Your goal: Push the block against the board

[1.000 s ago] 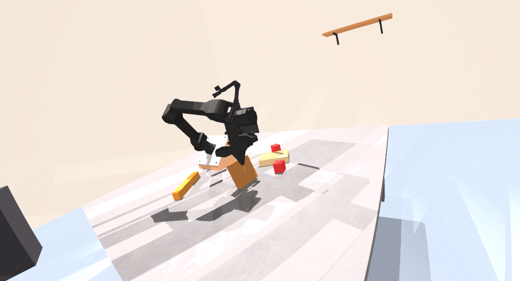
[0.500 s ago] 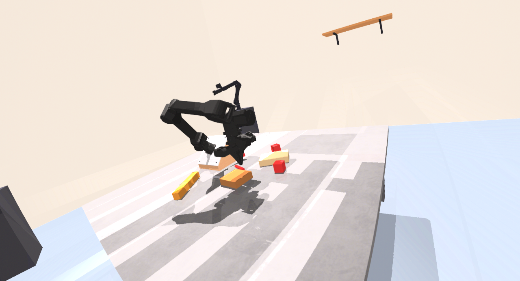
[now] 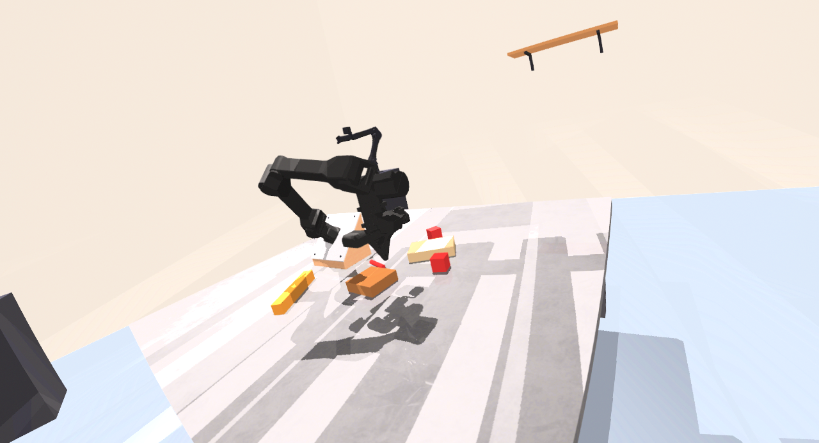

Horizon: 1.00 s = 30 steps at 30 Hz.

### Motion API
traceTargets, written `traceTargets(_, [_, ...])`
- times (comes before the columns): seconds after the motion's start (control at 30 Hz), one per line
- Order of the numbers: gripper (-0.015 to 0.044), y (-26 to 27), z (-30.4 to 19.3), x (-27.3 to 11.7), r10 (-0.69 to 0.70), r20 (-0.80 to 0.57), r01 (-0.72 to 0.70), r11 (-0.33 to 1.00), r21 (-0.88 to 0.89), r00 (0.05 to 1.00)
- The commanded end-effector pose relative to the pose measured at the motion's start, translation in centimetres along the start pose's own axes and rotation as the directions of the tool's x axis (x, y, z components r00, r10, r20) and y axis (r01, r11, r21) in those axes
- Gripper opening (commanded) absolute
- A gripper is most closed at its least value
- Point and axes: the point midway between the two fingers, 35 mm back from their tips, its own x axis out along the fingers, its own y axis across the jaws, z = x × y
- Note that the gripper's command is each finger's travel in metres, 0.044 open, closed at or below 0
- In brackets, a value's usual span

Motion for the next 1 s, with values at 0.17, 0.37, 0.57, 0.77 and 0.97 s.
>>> traceTargets(0.17, [0.0, 0.0, 1.5, 0.2, -0.002, -0.004, 0.002, 1.0, -0.004, 1.0])
traceTargets(0.37, [0.0, 0.0, 2.3, 0.2, -0.003, -0.003, 0.003, 1.0, -0.004, 1.0])
traceTargets(0.57, [0.0, 0.1, 1.9, -4.5, 0.0, -0.004, 0.0, 1.0, -0.005, 1.0])
traceTargets(0.77, [0.0, 0.1, 1.9, -4.7, -0.001, -0.004, 0.001, 1.0, -0.005, 1.0])
traceTargets(0.97, [0.0, 0.1, 1.9, -4.7, -0.001, -0.004, 0.001, 1.0, -0.005, 1.0])
